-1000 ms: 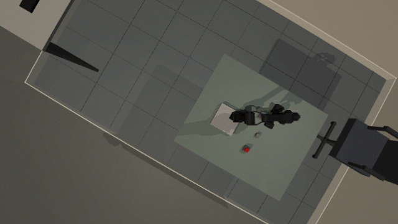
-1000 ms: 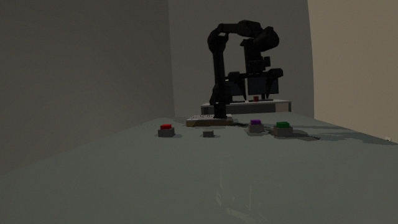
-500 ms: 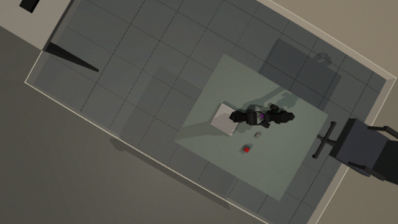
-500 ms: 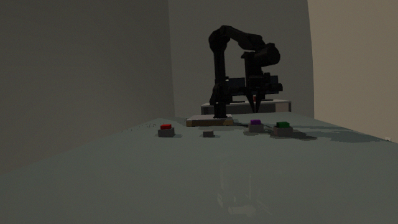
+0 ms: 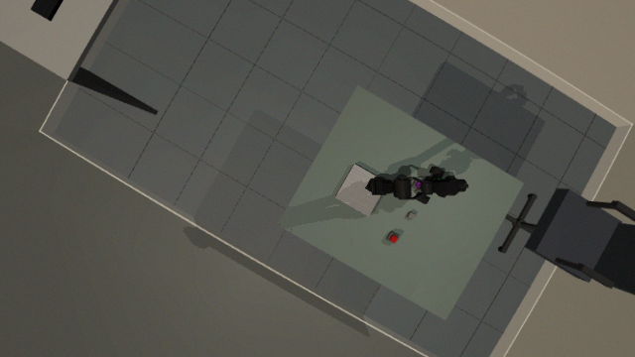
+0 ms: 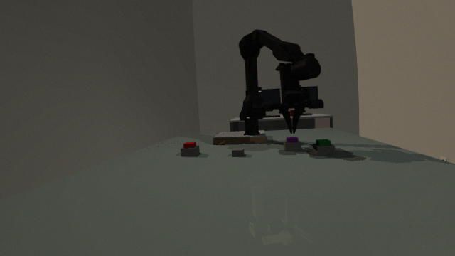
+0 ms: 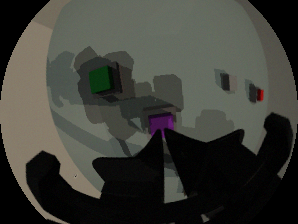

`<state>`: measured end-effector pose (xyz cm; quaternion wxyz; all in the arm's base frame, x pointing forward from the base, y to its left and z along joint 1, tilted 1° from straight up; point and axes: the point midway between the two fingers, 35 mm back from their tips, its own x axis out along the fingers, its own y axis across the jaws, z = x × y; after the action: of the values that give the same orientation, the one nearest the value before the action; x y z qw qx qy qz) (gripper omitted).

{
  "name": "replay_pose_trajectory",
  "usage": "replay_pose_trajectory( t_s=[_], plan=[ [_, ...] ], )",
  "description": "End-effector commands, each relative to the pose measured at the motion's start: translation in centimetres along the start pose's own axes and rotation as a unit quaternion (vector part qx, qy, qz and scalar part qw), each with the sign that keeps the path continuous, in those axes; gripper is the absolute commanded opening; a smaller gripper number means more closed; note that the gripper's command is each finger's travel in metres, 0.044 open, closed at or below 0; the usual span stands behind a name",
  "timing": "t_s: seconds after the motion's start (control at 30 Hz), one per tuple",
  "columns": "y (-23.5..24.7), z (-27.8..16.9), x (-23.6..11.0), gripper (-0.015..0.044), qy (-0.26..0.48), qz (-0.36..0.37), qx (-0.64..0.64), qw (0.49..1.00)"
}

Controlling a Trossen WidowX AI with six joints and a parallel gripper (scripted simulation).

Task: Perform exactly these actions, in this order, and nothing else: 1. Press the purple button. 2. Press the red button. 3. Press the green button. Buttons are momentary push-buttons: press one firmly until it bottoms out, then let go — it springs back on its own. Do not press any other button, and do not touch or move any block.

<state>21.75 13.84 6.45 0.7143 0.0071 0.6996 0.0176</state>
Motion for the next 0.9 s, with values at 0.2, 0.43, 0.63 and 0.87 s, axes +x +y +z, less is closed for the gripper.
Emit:
replay_pose_trajectory(
  t_s=[0.2, 0.43, 0.63, 0.87],
  plan=[
    [-0.2, -0.1, 1.8, 0.0020, 0.004, -0.004, 0.002, 1.000],
    [-0.2, -0.2, 2.1, 0.0020, 0.004, -0.004, 0.002, 1.000],
    [-0.2, -0.2, 2.1, 0.0020, 0.004, -0.004, 0.002, 1.000],
    [-0.2, -0.2, 2.1, 0.0020, 0.004, -0.004, 0.002, 1.000]
  ],
)
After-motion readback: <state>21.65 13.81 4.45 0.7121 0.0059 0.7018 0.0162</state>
